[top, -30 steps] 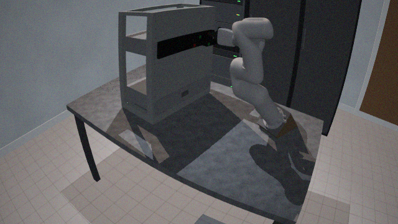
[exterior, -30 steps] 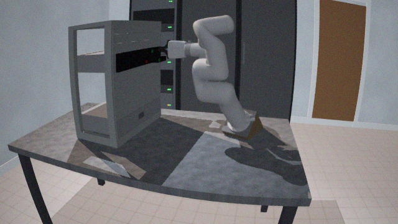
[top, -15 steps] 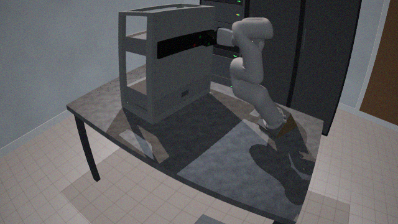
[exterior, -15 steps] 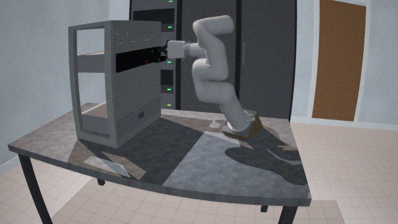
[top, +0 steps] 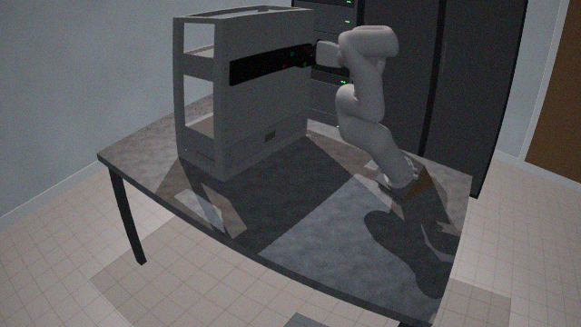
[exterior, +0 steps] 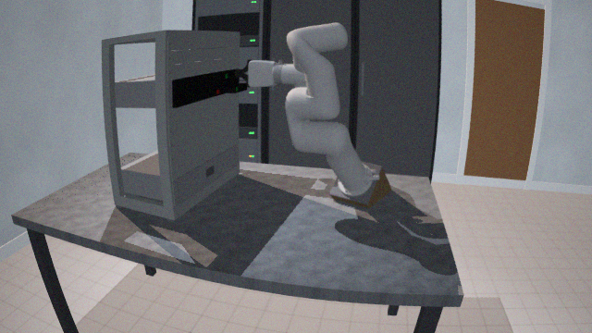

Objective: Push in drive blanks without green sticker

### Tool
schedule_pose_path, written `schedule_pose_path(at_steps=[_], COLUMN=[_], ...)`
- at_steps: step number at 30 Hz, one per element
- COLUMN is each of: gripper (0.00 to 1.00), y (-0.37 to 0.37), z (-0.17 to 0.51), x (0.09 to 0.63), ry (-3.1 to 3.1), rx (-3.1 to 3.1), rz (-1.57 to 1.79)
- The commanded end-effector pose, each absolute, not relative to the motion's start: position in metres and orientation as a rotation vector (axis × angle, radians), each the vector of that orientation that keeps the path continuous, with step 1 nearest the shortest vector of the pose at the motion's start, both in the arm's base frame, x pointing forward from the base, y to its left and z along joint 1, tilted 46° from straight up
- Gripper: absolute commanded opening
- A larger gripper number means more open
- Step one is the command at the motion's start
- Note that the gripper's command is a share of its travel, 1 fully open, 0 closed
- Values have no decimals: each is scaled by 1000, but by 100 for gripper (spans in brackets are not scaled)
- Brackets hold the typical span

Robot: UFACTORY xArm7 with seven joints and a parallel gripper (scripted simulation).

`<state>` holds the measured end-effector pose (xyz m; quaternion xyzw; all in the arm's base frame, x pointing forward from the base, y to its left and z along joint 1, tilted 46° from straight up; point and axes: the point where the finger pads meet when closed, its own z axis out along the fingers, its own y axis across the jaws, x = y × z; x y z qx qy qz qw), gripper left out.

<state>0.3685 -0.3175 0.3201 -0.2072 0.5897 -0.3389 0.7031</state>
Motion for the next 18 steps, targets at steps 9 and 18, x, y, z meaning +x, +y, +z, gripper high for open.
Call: schedule_pose_path(at_steps=[9,18], gripper=[0,0], y=[-319,-319], z=[322,322], x=[371,371], ry=[1311,1311], rx=[-462,-462], rz=[-757,-757])
